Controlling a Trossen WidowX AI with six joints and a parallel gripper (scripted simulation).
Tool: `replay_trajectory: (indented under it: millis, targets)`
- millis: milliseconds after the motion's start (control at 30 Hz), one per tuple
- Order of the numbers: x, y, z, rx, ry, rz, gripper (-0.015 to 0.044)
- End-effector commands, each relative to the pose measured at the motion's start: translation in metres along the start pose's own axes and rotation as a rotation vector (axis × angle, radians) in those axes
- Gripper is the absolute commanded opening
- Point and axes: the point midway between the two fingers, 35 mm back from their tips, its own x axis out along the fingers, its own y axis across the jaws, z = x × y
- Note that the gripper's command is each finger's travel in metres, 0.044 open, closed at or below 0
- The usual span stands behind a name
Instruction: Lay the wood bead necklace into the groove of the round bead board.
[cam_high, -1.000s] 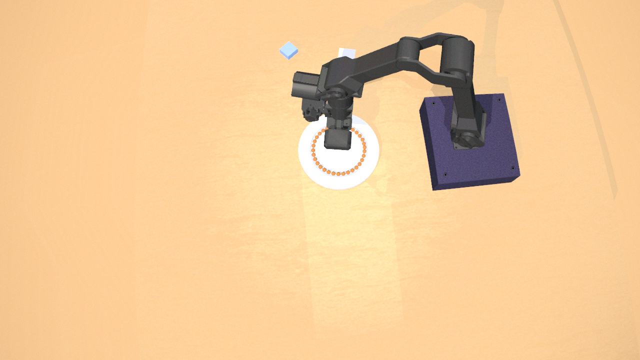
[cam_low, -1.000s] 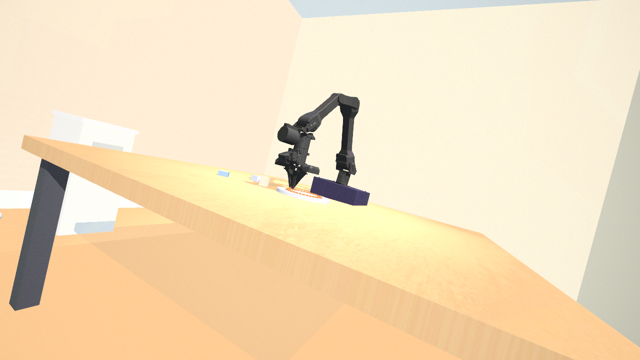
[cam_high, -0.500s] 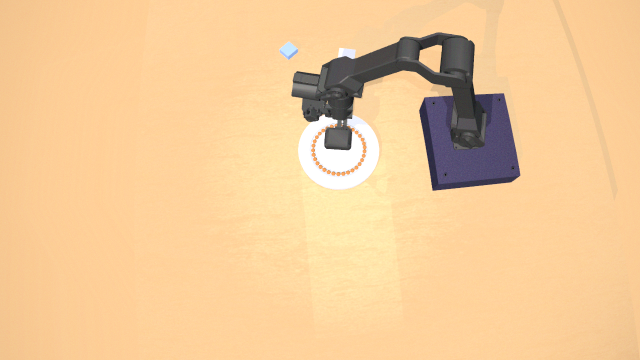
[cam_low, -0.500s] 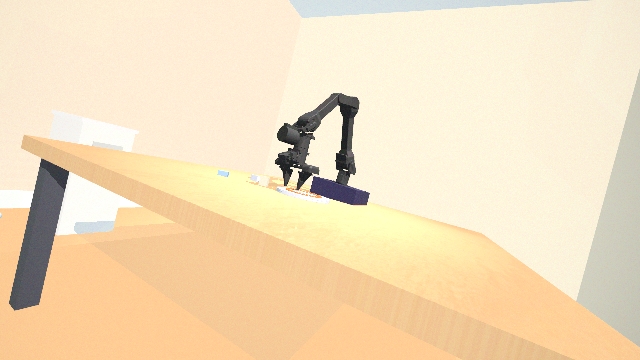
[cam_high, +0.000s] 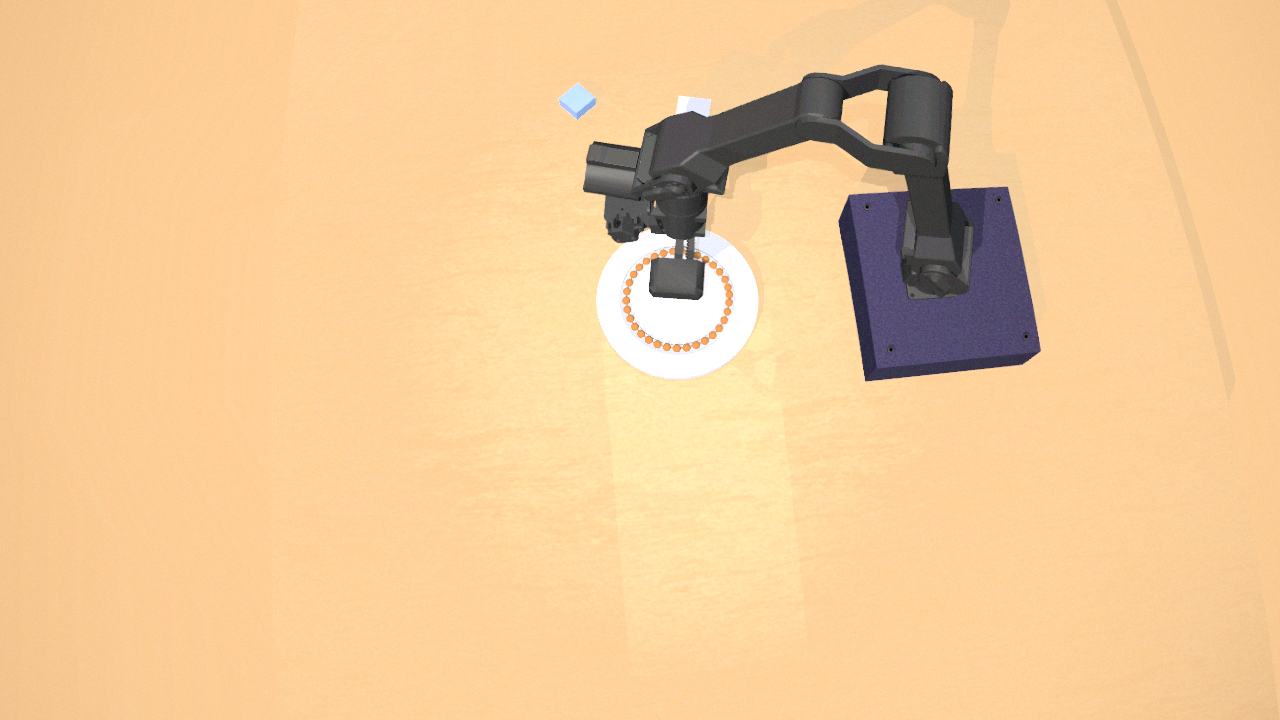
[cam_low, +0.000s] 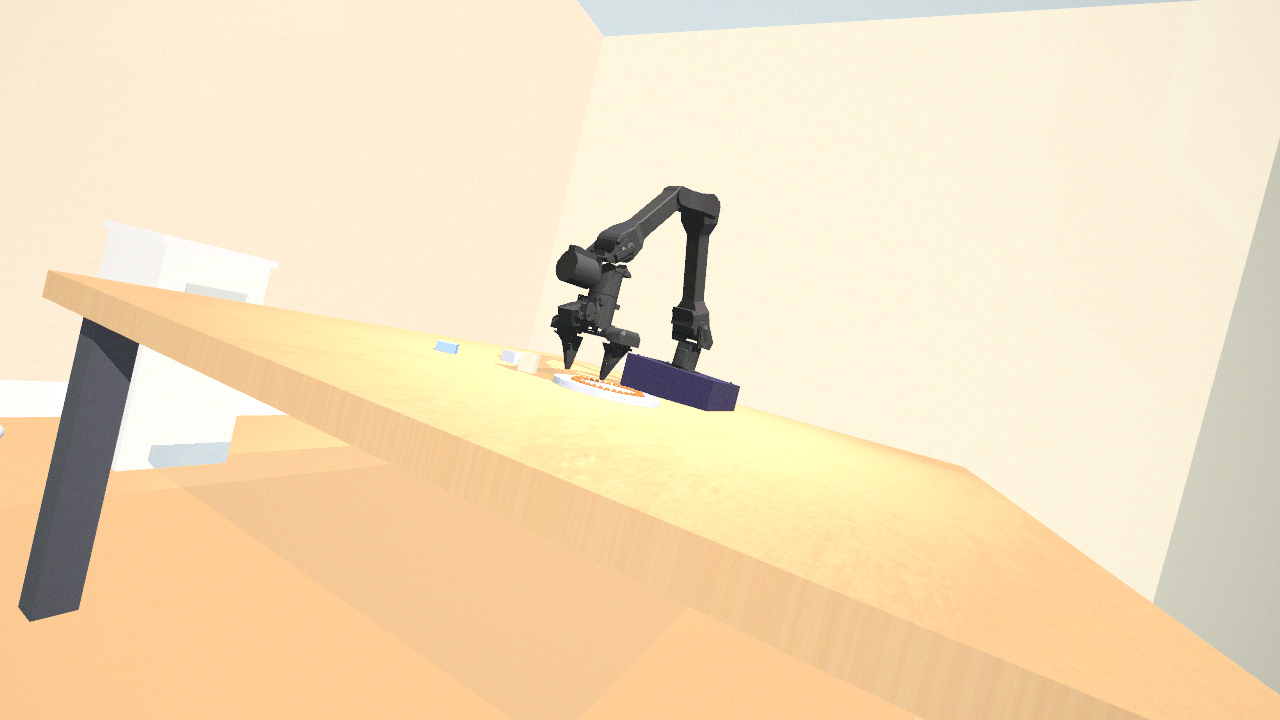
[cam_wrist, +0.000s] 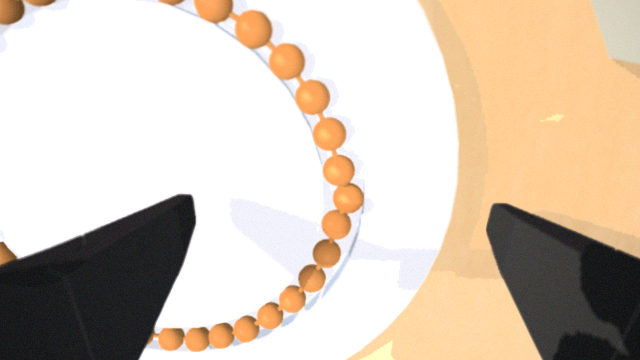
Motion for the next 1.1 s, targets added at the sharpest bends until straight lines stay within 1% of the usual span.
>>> replay_trajectory:
  millis: [0, 600, 633, 733, 800, 1067]
  targets:
    - [-0.001, 0.000, 0.000, -0.004, 0.000, -0.003, 0.0440]
    - [-0.003, 0.000, 0.001, -0.004, -0.001, -0.003, 0.0440]
    - [-0.011, 0.000, 0.001, -0.003, -0.001, -0.002, 0.0440]
    - [-0.057, 0.000, 0.002, -0.001, -0.001, -0.001, 0.0440]
    - [-0.078, 0.000, -0.001, 0.000, -0.001, -0.001, 0.0440]
    - [-0.081, 0.000, -0.001, 0.000, 0.000, -0.001, 0.0440]
